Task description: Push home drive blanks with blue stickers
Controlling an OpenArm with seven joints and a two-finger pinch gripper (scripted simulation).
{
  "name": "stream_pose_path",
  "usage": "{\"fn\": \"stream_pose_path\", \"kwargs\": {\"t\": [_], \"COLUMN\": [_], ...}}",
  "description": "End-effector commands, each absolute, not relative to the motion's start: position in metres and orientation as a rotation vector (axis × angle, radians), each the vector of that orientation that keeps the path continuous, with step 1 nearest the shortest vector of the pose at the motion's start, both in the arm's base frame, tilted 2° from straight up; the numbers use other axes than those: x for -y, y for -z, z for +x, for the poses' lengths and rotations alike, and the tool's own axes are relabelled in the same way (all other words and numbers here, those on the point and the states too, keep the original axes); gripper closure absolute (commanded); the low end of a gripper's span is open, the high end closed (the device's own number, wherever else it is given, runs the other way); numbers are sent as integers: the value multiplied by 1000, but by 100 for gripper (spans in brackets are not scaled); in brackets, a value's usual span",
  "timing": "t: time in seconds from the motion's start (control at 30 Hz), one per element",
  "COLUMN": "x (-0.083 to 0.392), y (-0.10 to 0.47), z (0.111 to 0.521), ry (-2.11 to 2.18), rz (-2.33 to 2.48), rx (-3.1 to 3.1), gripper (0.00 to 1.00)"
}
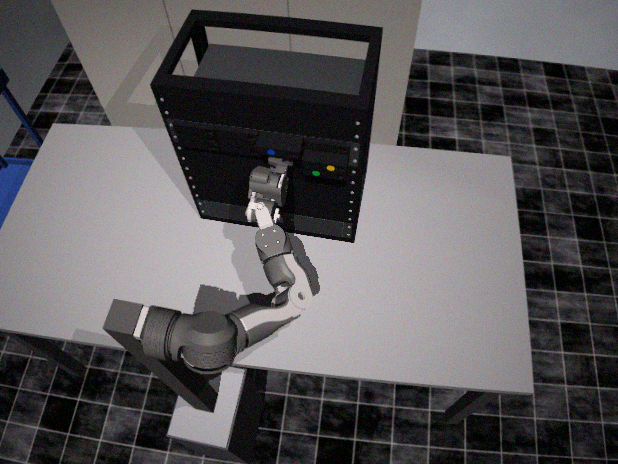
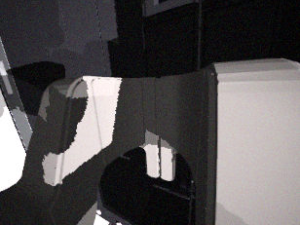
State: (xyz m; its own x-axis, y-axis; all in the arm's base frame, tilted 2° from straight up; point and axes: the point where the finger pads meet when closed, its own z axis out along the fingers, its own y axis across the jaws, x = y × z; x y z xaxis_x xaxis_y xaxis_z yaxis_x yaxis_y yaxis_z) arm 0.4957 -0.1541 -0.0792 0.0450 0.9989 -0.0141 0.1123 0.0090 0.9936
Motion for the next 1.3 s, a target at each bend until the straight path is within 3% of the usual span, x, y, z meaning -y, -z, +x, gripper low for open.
{"fn": "stream_pose_path", "kwargs": {"t": [0.0, 1.27], "x": [145, 144], "y": [56, 53], "z": [499, 503], "ry": [-1169, -1167], "rz": [1224, 1226], "rx": [-1232, -1232], "gripper": [100, 100]}}
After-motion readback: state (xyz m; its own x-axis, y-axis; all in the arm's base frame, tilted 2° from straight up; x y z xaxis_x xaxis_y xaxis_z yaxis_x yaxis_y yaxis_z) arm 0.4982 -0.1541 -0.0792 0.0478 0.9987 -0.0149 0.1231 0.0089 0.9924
